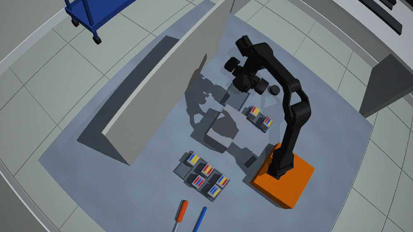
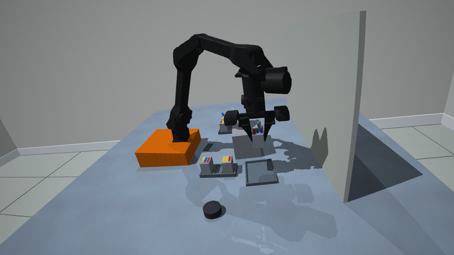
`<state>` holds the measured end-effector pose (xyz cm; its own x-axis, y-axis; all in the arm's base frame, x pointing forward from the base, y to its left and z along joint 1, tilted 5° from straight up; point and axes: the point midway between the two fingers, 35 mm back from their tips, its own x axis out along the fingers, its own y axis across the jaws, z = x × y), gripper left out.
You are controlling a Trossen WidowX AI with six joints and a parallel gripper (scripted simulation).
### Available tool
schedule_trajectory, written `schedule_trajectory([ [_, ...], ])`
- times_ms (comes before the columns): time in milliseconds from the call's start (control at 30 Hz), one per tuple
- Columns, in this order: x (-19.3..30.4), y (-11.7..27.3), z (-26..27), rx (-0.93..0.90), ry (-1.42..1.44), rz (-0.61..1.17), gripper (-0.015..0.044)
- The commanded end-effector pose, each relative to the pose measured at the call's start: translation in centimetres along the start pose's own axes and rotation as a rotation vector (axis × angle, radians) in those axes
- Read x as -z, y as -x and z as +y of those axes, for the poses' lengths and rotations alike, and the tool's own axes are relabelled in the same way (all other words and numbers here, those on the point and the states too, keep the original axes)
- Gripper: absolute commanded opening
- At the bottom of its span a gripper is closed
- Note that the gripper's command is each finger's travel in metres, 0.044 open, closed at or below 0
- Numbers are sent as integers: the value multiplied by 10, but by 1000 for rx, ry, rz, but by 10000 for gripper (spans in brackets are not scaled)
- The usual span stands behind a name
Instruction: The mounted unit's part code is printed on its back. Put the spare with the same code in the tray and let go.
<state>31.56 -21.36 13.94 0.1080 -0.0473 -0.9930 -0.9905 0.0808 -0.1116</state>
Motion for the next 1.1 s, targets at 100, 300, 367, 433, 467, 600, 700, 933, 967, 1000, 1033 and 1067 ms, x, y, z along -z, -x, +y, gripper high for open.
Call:
schedule_trajectory([
  [100, 0, -6, 0, 1, 2, -3, 0],
  [300, 0, -12, -1, 1, 2, -3, 0],
  [367, 0, -13, -1, 1, 2, -3, 0],
  [433, 0, -15, -1, 1, 2, -3, 0],
  [467, 0, -16, -1, 1, 2, -3, 0],
  [600, 0, -20, -1, 1, 2, -3, 0],
  [700, 0, -22, -1, 1, 2, -3, 0],
  [933, 0, -28, -1, 1, 2, -3, 0],
  [967, 0, -29, -1, 1, 2, -3, 0],
  [1000, 0, -30, -1, 1, 2, -3, 0],
  [1033, 0, -31, -1, 1, 2, -3, 0],
  [1067, 0, -32, -1, 1, 2, -3, 0],
])
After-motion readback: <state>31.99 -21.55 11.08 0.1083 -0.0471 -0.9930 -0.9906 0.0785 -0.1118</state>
